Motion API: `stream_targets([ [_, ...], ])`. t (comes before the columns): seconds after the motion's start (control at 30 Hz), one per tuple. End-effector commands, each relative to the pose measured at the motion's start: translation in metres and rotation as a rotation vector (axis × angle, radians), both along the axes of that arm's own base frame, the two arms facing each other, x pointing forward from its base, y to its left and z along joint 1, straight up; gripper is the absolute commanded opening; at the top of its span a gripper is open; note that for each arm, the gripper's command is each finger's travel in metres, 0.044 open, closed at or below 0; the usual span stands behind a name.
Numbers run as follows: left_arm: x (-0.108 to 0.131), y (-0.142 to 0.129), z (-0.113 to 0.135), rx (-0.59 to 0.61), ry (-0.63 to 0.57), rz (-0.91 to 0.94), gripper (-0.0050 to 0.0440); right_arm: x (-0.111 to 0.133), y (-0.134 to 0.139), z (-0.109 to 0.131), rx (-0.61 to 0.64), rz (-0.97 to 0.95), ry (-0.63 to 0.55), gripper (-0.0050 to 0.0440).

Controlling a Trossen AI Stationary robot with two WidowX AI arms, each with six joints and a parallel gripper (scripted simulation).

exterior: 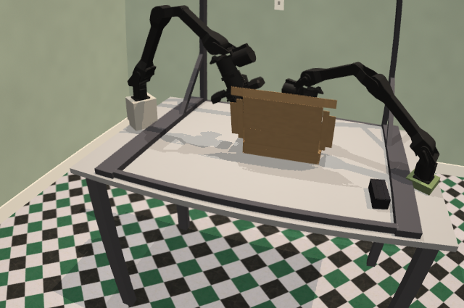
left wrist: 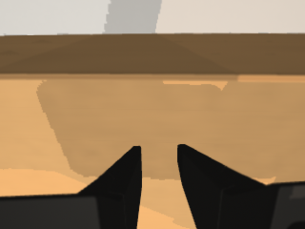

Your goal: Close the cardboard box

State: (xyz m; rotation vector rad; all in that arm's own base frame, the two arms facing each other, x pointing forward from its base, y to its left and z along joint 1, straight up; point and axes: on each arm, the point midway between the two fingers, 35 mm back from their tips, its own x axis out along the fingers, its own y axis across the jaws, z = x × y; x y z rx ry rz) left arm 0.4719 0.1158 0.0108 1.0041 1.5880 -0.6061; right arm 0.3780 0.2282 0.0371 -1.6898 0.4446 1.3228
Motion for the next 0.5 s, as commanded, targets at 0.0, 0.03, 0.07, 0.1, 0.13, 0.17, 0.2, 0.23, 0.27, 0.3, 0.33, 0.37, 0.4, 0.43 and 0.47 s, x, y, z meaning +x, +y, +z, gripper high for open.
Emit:
stream_targets([
  [0.0,-0.002,0.0,-0.014,-0.014,0.021,0.0,0.0098,-0.001,-0.001,0.008,0.008,0.002,-0.011,0.0039],
  [0.03,-0.002,0.0,-0.014,-0.014,0.021,0.0,0.0098,-0.001,-0.001,0.008,0.008,0.002,-0.011,0.0039],
  [0.07,-0.002,0.0,-0.014,-0.014,0.021,0.0,0.0098,-0.001,-0.001,0.008,0.008,0.002,-0.011,0.0039],
  [0.1,-0.002,-0.001,-0.012,-0.014,0.023,0.0,0.0098,-0.001,-0.001,0.008,0.008,0.002,-0.011,0.0015],
  [0.13,-0.002,-0.001,-0.012,-0.014,0.023,0.0,0.0098,-0.001,-0.001,0.008,0.008,0.002,-0.011,0.0015],
  [0.17,-0.002,-0.001,-0.012,-0.014,0.023,0.0,0.0098,-0.001,-0.001,0.008,0.008,0.002,-0.011,0.0015],
  [0.2,-0.003,-0.002,-0.008,-0.013,0.026,0.001,0.0098,-0.001,-0.001,0.008,0.008,0.002,-0.011,0.0],
  [0.23,-0.005,-0.003,-0.002,-0.012,0.032,0.002,0.0098,-0.001,-0.001,0.008,0.008,0.002,-0.011,0.0],
  [0.27,-0.007,-0.005,0.005,-0.01,0.04,0.003,0.0098,-0.001,-0.001,0.008,0.008,0.002,-0.011,0.0],
  [0.3,-0.009,-0.008,0.015,-0.008,0.049,0.005,0.0098,-0.001,-0.001,0.008,0.008,0.002,-0.011,0.0],
  [0.33,-0.013,-0.011,0.027,-0.005,0.06,0.006,0.0098,-0.001,-0.001,0.008,0.008,0.002,-0.011,0.0],
  [0.37,-0.017,-0.015,0.039,-0.002,0.071,0.008,0.0098,-0.001,-0.001,0.008,0.008,0.002,-0.011,0.0],
  [0.4,-0.021,-0.018,0.051,0.002,0.083,0.01,0.0098,-0.001,-0.001,0.008,0.008,0.002,-0.011,0.0],
  [0.43,-0.026,-0.021,0.063,0.005,0.094,0.011,0.0098,-0.001,-0.001,0.008,0.008,0.002,-0.011,0.0],
  [0.47,-0.03,-0.024,0.073,0.008,0.104,0.012,0.0098,-0.001,-0.001,0.008,0.008,0.002,-0.011,0.0],
])
